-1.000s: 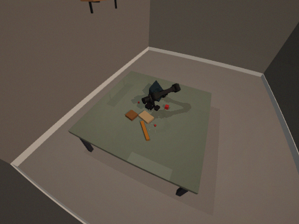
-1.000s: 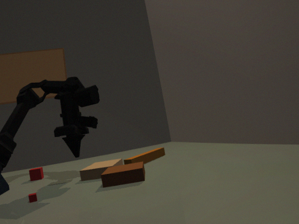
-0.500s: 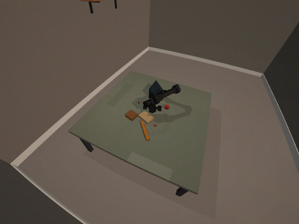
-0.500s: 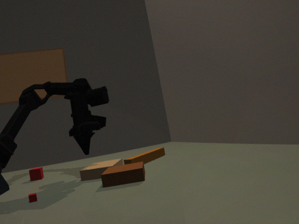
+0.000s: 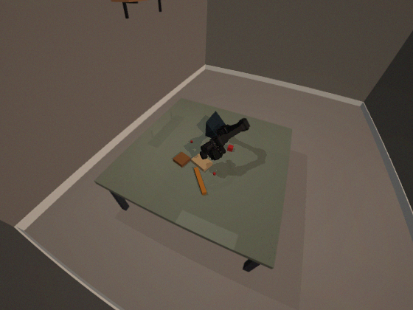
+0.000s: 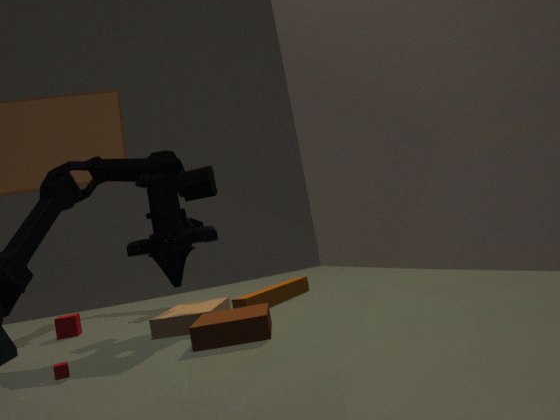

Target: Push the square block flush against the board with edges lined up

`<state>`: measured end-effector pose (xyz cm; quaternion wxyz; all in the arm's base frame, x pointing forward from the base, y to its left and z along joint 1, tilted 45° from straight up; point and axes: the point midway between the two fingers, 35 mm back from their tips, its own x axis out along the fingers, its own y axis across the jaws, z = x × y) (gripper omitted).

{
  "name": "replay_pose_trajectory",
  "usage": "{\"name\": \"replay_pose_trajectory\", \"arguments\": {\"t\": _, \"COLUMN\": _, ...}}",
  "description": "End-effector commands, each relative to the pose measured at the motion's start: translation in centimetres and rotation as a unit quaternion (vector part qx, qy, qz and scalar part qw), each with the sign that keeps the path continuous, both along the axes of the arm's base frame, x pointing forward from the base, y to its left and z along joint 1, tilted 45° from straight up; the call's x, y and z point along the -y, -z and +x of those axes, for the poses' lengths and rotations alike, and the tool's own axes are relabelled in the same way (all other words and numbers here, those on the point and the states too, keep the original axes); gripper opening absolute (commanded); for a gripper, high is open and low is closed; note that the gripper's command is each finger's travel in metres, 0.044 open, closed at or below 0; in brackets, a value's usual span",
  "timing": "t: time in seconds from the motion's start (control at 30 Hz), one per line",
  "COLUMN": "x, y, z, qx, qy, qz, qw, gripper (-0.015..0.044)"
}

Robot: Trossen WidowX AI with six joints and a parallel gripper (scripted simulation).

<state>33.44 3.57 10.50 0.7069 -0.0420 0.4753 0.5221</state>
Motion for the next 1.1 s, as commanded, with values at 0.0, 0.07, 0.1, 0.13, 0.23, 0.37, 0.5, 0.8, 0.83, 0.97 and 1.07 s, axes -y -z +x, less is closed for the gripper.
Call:
{"name": "replay_pose_trajectory", "arguments": {"t": 0.0, "x": -0.8, "y": -0.5, "z": 0.5, "qx": 0.039, "qy": -0.042, "qz": 0.004, "qw": 0.998, "gripper": 0.0}}
{"name": "replay_pose_trajectory", "arguments": {"t": 0.07, "x": -1.2, "y": -0.9, "z": 0.7, "qx": 0.063, "qy": -0.067, "qz": 0.004, "qw": 0.996, "gripper": 0.0}}
{"name": "replay_pose_trajectory", "arguments": {"t": 0.1, "x": -1.4, "y": -1.0, "z": 0.9, "qx": 0.076, "qy": -0.08, "qz": 0.005, "qw": 0.994, "gripper": 0.0}}
{"name": "replay_pose_trajectory", "arguments": {"t": 0.13, "x": -1.5, "y": -1.2, "z": 1.0, "qx": 0.088, "qy": -0.092, "qz": 0.005, "qw": 0.992, "gripper": 0.0}}
{"name": "replay_pose_trajectory", "arguments": {"t": 0.23, "x": -2.1, "y": -1.7, "z": 1.4, "qx": 0.124, "qy": -0.129, "qz": 0.007, "qw": 0.984, "gripper": 0.0}}
{"name": "replay_pose_trajectory", "arguments": {"t": 0.37, "x": -2.4, "y": -1.9, "z": 1.6, "qx": 0.142, "qy": -0.147, "qz": 0.008, "qw": 0.979, "gripper": 0.0}}
{"name": "replay_pose_trajectory", "arguments": {"t": 0.5, "x": -3.8, "y": -0.5, "z": 1.7, "qx": 0.142, "qy": -0.147, "qz": 0.007, "qw": 0.979, "gripper": 0.0}}
{"name": "replay_pose_trajectory", "arguments": {"t": 0.8, "x": -6.3, "y": 2.0, "z": 1.5, "qx": 0.142, "qy": -0.147, "qz": 0.009, "qw": 0.979, "gripper": 0.0}}
{"name": "replay_pose_trajectory", "arguments": {"t": 0.83, "x": -6.2, "y": 2.0, "z": 1.5, "qx": 0.142, "qy": -0.147, "qz": 0.009, "qw": 0.979, "gripper": 0.0}}
{"name": "replay_pose_trajectory", "arguments": {"t": 0.97, "x": -5.9, "y": 2.3, "z": 1.4, "qx": 0.142, "qy": -0.147, "qz": 0.008, "qw": 0.979, "gripper": 0.0}}
{"name": "replay_pose_trajectory", "arguments": {"t": 1.07, "x": -5.7, "y": 2.5, "z": 1.4, "qx": 0.142, "qy": -0.147, "qz": 0.008, "qw": 0.979, "gripper": 0.0}}
